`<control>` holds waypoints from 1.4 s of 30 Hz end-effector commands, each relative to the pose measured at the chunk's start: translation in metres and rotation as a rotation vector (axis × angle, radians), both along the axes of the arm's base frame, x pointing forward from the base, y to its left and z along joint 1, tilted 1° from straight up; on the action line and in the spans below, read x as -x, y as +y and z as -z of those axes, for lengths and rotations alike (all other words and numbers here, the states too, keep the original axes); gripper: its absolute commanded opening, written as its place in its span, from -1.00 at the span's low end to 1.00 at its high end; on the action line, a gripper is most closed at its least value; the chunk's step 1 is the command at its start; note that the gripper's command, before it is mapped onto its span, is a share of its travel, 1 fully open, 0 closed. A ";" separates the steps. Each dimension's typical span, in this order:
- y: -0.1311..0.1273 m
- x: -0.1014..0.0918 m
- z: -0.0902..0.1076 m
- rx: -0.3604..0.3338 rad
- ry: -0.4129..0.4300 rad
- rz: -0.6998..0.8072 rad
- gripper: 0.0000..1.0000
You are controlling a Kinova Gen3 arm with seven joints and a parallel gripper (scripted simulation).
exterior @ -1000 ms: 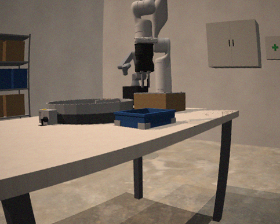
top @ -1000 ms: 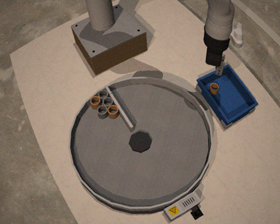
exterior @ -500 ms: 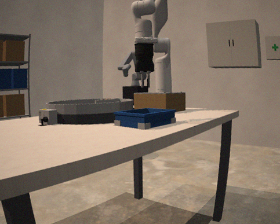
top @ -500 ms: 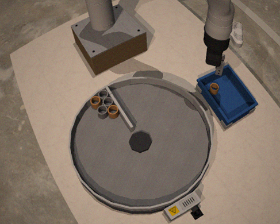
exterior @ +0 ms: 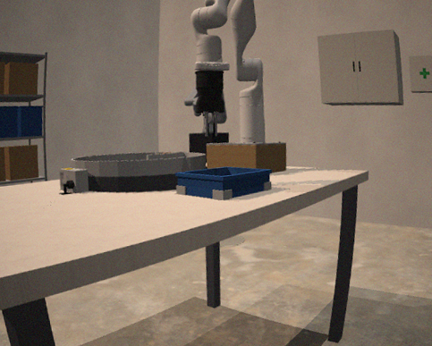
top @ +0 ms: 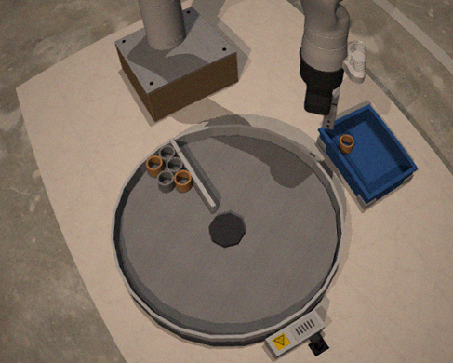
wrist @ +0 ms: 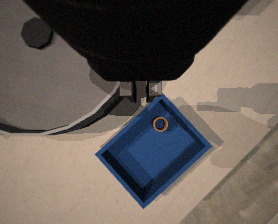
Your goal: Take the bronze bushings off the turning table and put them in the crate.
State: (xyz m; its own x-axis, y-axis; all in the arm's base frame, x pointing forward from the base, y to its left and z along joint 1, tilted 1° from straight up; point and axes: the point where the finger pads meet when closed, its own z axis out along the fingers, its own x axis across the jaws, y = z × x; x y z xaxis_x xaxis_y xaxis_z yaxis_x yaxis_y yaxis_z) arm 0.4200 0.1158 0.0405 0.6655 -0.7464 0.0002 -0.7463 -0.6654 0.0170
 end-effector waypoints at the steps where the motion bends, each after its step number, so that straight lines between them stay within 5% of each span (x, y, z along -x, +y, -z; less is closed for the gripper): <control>1: -0.001 -0.001 -0.001 -0.002 -0.003 0.003 -0.21; 4: -0.001 -0.001 -0.001 -0.002 -0.003 0.003 -0.21; 9: -0.056 0.015 -0.001 -0.001 -0.003 0.002 -0.21; 21: -0.056 0.015 -0.001 -0.001 -0.003 0.002 -0.21; 26: -0.111 0.031 0.000 -0.002 -0.003 0.001 -0.21; 38: -0.111 0.031 0.000 -0.002 -0.003 0.001 -0.21; 42: -0.155 0.044 0.001 -0.002 -0.003 0.000 -0.21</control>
